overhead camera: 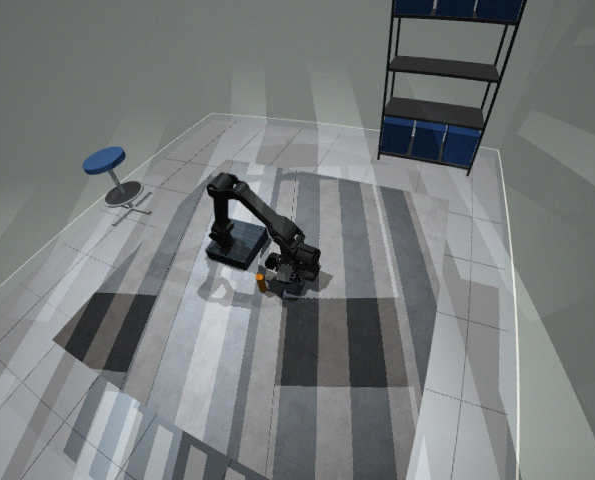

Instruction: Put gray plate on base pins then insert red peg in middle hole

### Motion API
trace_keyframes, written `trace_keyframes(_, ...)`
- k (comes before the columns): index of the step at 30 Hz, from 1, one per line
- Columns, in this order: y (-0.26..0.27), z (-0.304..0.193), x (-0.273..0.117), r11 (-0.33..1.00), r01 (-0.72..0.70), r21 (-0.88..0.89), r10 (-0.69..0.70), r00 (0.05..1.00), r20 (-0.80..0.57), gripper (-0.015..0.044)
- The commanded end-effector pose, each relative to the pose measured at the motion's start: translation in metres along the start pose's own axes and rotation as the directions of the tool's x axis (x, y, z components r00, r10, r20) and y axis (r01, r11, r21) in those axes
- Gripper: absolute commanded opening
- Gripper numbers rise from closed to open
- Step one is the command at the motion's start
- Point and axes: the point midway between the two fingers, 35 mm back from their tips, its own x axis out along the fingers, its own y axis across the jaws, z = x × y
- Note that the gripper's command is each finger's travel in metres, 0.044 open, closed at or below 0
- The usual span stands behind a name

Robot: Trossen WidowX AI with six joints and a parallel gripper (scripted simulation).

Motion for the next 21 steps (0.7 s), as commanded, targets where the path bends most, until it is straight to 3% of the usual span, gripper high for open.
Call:
trace_keyframes(1,-0.0014,0.0001,0.0087,1.000,0.008,-0.004,-0.008,1.000,0.001,0.0000)
trace_keyframes(14,-0.0010,-0.0002,0.0105,1.000,0.004,0.000,-0.004,1.000,-0.001,0.0000)
trace_keyframes(21,-0.0010,-0.0002,0.0105,1.000,0.004,0.000,-0.004,1.000,-0.001,0.0184)
